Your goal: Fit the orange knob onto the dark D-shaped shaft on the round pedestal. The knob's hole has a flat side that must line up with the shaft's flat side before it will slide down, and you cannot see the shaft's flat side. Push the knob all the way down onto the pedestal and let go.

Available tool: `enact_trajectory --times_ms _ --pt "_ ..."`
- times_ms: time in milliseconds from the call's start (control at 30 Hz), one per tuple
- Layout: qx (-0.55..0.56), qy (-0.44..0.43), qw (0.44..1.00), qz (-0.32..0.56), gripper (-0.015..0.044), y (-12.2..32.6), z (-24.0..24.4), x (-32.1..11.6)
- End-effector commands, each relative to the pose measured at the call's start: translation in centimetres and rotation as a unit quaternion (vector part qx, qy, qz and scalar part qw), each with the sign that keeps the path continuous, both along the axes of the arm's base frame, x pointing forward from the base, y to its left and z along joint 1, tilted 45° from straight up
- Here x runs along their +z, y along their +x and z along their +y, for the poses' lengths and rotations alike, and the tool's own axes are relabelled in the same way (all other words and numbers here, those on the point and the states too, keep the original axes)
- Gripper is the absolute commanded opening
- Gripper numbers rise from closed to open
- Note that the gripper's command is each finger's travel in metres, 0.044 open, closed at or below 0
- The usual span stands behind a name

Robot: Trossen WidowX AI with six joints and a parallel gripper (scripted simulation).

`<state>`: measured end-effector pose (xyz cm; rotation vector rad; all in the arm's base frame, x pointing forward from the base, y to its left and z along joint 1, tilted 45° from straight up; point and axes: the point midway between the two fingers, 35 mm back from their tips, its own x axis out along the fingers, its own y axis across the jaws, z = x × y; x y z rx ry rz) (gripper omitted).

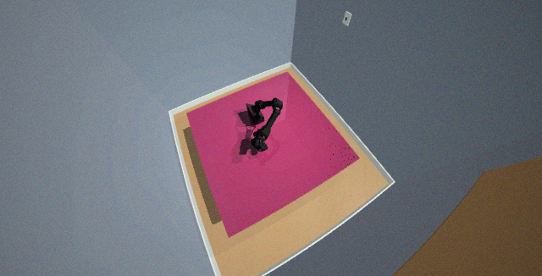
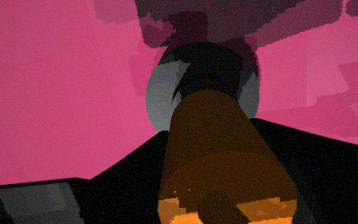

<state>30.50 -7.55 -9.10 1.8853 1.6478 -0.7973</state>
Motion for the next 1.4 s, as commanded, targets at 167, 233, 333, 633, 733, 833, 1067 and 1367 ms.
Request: enact_trajectory --times_ms 167,233,333,633,733,833,1067,1367 --pt "-0.002 0.001 1.000 0.002 0.0000 0.01 0.08 -0.06" --pt "-0.002 0.001 1.000 0.002 0.0000 0.01 0.08 -0.06" --pt "-0.002 0.000 1.000 0.002 0.0000 -0.02 -0.16 0.17" --pt "-0.056 0.007 0.997 0.054 0.0000 0.10 -0.25 0.24" --pt "-0.077 0.010 0.994 0.074 0.0000 0.06 -0.12 0.10" --pt "-0.077 0.010 0.994 0.074 0.0000 -0.02 -0.07 0.03" --pt "-0.077 0.010 0.994 0.074 0.0000 0.03 0.00 -0.02" --pt "-0.077 0.010 0.994 0.074 0.0000 0.04 0.03 -0.04"
